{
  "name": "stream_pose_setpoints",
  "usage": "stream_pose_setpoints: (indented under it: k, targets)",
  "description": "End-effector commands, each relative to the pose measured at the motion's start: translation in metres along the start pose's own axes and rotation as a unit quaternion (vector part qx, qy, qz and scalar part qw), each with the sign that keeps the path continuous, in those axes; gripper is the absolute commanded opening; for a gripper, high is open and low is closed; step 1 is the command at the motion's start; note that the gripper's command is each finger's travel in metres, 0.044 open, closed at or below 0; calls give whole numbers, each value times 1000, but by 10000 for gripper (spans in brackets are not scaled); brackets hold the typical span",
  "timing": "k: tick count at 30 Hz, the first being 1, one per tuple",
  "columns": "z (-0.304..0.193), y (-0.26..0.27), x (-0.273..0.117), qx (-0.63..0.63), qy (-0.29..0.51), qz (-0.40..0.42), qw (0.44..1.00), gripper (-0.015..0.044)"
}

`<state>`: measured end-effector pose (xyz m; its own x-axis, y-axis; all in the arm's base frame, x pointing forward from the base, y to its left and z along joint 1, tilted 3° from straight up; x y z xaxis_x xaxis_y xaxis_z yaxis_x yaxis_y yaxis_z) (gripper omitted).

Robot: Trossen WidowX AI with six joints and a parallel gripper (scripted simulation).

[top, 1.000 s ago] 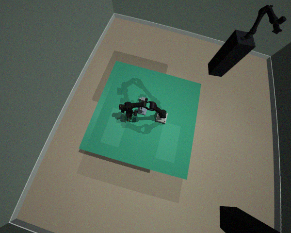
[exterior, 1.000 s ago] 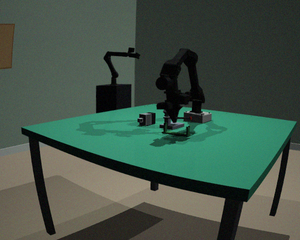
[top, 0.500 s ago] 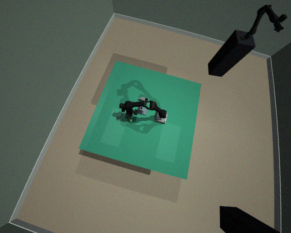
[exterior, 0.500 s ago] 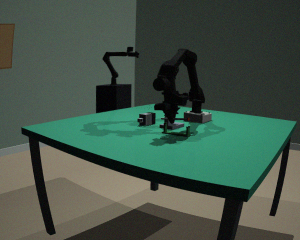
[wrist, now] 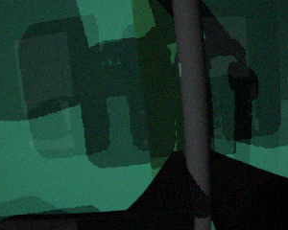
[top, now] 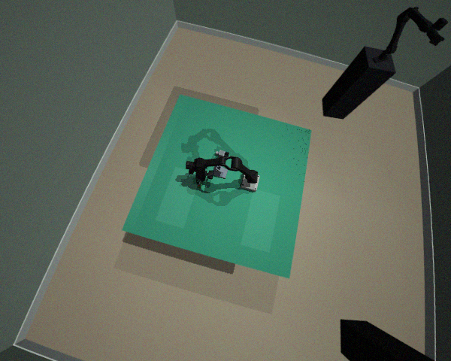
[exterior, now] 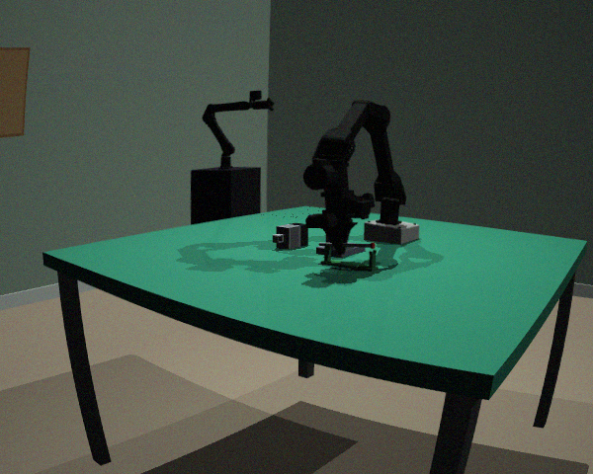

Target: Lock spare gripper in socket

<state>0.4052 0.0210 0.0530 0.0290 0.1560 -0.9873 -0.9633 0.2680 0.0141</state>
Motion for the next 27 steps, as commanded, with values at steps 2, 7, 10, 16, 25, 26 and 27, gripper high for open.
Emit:
stream_pose_setpoints:
  k: [2,7,10,16,25,26,27]
  targets:
    - [-1,1,7,-1,0,1,1000,0]
    - [-2,1,9,-1,0,0,1000,0]
    - [-2,1,9,-1,0,0,1000,0]
    - [-2,1,9,-1,0,0,1000,0]
    - [-2,1,9,-1,0,0,1000,0]
    - [-2,1,9,-1,0,0,1000,0]
    - [-2,1,9,-1,0,0,1000,0]
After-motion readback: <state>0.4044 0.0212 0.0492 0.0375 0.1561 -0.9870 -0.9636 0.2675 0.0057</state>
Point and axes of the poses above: the point midway between the two fingers, 35 mm back from their tips, its own x axis out along the fingers, its own y axis across the jaws, z = x × y, the point moved 3 cm from there along -x, back along the fingers, and after that the axes turned 9 degrees about x, right-handed, at the moved point
